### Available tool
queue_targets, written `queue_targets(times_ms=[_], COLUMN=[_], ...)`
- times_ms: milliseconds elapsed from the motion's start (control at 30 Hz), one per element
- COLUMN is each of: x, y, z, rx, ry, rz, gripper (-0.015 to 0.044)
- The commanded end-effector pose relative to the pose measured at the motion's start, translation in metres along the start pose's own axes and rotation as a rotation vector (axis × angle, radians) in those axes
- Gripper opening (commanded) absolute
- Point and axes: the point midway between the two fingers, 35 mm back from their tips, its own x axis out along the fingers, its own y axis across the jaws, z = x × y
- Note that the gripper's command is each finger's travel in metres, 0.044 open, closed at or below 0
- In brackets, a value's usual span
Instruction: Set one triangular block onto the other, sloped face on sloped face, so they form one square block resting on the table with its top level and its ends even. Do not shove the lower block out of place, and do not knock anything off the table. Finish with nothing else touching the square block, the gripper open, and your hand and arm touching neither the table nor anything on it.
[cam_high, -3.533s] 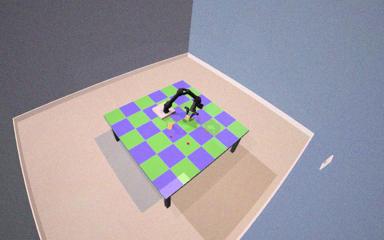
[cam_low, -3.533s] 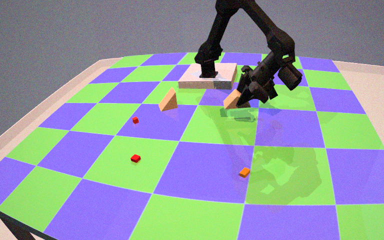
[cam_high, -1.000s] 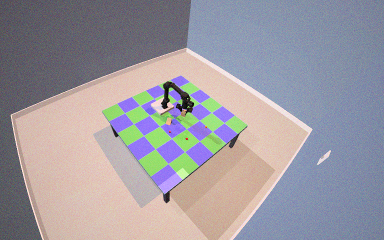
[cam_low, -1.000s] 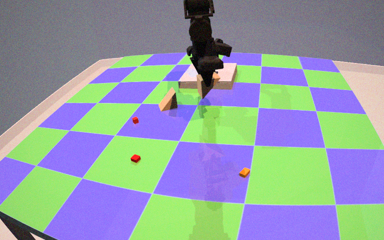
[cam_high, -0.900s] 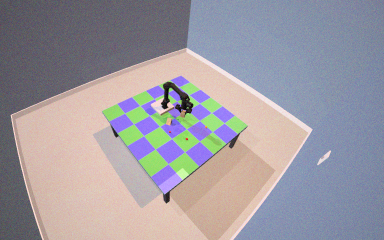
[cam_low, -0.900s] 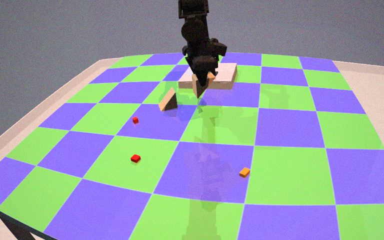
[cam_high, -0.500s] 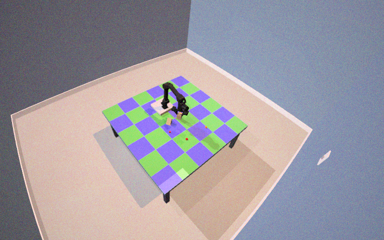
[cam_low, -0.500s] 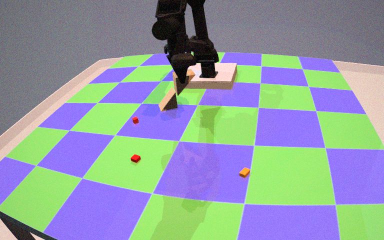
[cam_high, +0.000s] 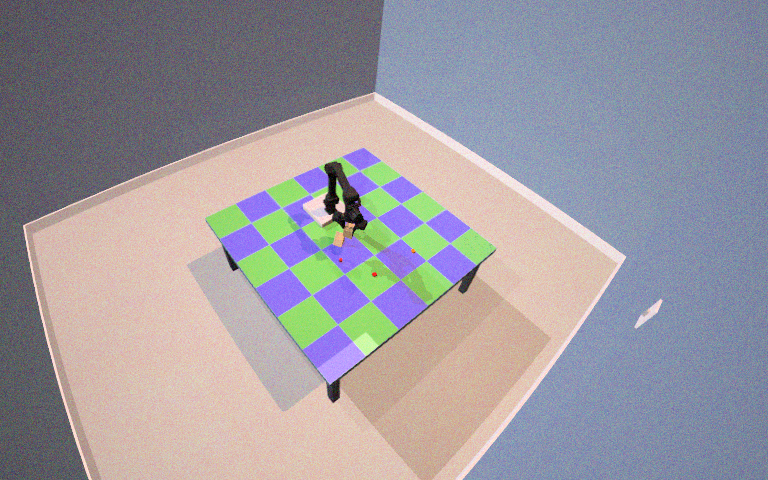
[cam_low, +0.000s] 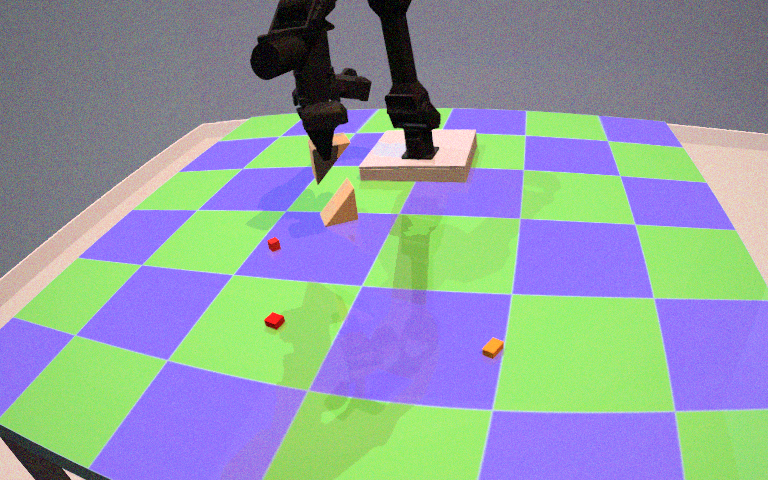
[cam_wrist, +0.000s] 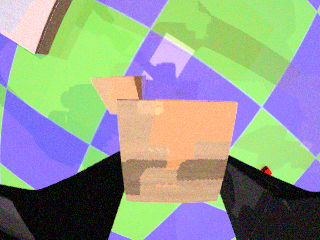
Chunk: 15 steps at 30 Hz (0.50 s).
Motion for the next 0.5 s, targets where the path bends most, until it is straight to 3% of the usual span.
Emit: queue_targets(times_ms=[0,467], x=[-0.006,-0.016], y=[0.014,0.064], z=[-0.014,-0.048], rx=[-0.007,-0.027], ry=[0.001,-0.001], rz=[-0.007,-0.004], gripper=[0.0,0.0])
